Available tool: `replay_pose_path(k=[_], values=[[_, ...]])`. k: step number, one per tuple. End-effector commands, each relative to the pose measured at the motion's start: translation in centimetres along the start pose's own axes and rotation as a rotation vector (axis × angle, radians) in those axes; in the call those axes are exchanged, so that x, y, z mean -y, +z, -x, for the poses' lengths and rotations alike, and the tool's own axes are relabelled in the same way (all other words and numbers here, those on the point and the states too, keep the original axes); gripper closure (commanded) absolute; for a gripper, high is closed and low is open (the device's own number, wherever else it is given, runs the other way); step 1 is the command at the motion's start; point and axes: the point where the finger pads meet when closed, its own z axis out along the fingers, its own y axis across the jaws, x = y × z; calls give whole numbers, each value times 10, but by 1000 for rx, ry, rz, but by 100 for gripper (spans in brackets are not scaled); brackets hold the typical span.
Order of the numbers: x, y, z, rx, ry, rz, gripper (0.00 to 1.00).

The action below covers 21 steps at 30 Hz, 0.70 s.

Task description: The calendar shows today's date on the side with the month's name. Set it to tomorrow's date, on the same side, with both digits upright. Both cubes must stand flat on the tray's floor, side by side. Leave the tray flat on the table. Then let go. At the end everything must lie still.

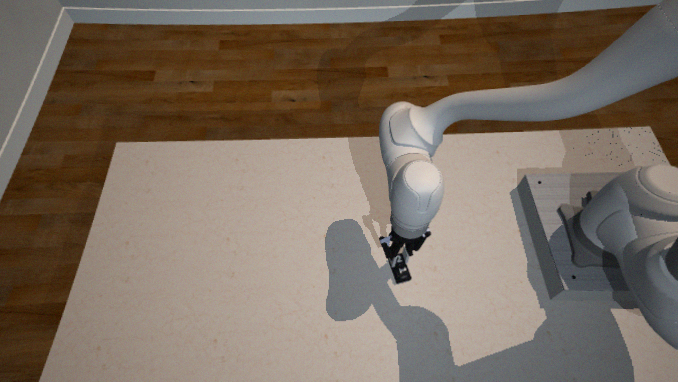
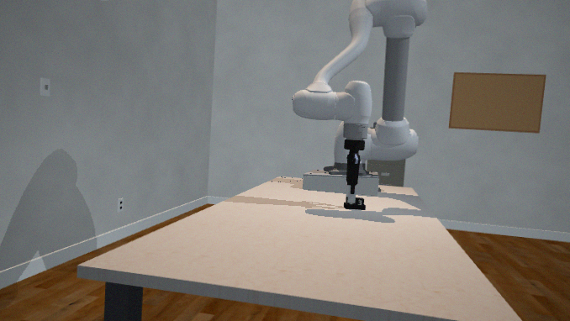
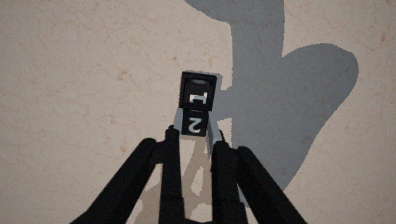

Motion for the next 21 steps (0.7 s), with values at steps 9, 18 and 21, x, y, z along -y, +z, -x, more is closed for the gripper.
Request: replay_pose_path(k=[9,18,21], values=[[0,3,2,4,-7,1,79],[0,3,2,4,-7,1,72],[0,3,2,4,-7,1,72]])
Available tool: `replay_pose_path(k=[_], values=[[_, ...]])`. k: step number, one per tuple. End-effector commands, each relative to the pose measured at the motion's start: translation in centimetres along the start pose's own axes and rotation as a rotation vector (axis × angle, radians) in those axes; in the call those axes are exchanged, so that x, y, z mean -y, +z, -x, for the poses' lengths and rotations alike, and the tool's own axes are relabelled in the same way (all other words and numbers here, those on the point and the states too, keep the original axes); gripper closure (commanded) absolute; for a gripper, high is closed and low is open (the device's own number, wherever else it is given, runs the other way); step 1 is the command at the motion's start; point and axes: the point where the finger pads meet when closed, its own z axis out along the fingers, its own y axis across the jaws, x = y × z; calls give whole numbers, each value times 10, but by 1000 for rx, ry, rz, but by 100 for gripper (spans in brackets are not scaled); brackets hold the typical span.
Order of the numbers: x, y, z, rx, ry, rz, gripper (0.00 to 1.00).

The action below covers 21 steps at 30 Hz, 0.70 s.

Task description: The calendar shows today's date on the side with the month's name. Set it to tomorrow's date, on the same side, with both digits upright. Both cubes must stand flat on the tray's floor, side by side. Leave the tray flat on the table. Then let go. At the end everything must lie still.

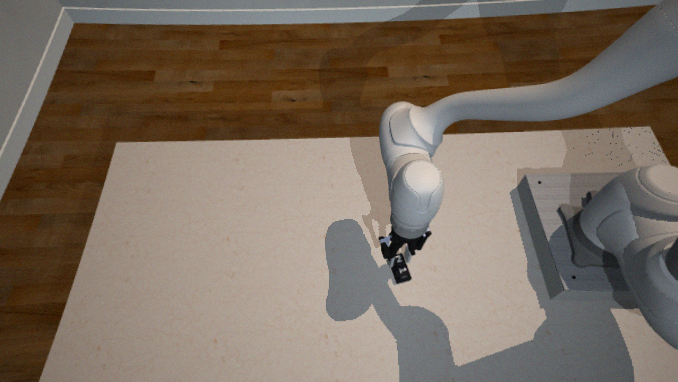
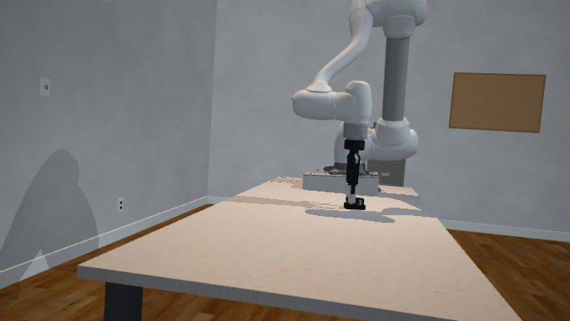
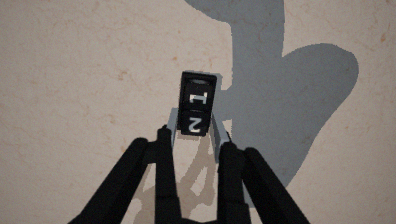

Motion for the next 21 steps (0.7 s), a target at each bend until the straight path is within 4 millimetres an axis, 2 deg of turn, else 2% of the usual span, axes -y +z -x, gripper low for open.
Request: replay_pose_path(k=[1,11,18,21], values=[[0,3,2,4,-7,1,72],[0,1,2,4,-7,1,72],[0,-11,2,4,-7,1,72],[0,-24,2,4,-7,1,72]])
